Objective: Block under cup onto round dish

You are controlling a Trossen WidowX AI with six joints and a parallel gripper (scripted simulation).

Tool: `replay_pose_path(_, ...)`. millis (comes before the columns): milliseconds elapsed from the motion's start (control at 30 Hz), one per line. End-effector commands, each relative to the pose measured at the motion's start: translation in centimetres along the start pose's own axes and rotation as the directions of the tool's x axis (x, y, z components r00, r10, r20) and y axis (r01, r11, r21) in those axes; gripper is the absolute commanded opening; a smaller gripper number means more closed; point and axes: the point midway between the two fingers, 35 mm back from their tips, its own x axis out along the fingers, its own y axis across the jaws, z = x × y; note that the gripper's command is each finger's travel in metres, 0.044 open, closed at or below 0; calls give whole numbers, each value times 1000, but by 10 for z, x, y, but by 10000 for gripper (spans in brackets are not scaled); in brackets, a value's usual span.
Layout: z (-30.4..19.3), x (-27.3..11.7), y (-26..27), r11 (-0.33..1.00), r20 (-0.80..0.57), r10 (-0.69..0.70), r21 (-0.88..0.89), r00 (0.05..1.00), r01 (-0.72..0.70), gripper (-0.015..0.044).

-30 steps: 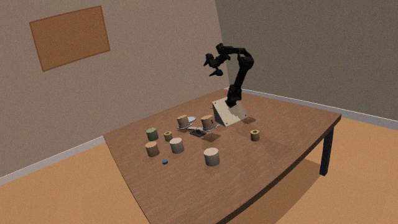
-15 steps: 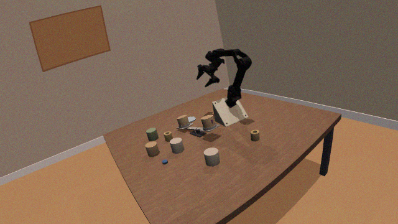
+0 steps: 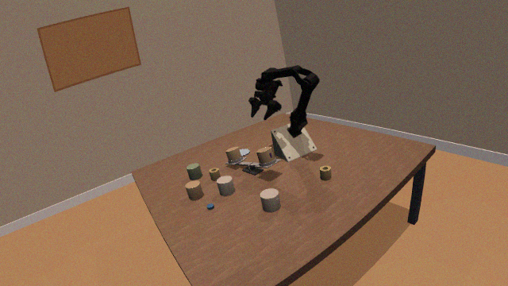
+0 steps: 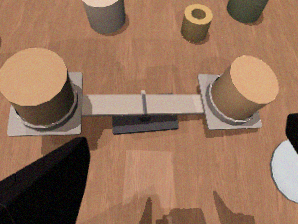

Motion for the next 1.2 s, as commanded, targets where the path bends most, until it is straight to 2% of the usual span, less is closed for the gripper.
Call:
replay_pose_path(0, 6, 8, 13, 998, 17, 49, 47, 999, -50, 440)
replay_pose_path(133, 5, 8, 12, 997, 6, 50, 58, 999, -50, 440)
replay_pose_path(667, 5, 27, -17, 961, -207, 77, 275, 975, -18, 440)
replay_pose_path(1167, 16, 64, -53, 756, -397, 107, 628, 911, 185, 440)
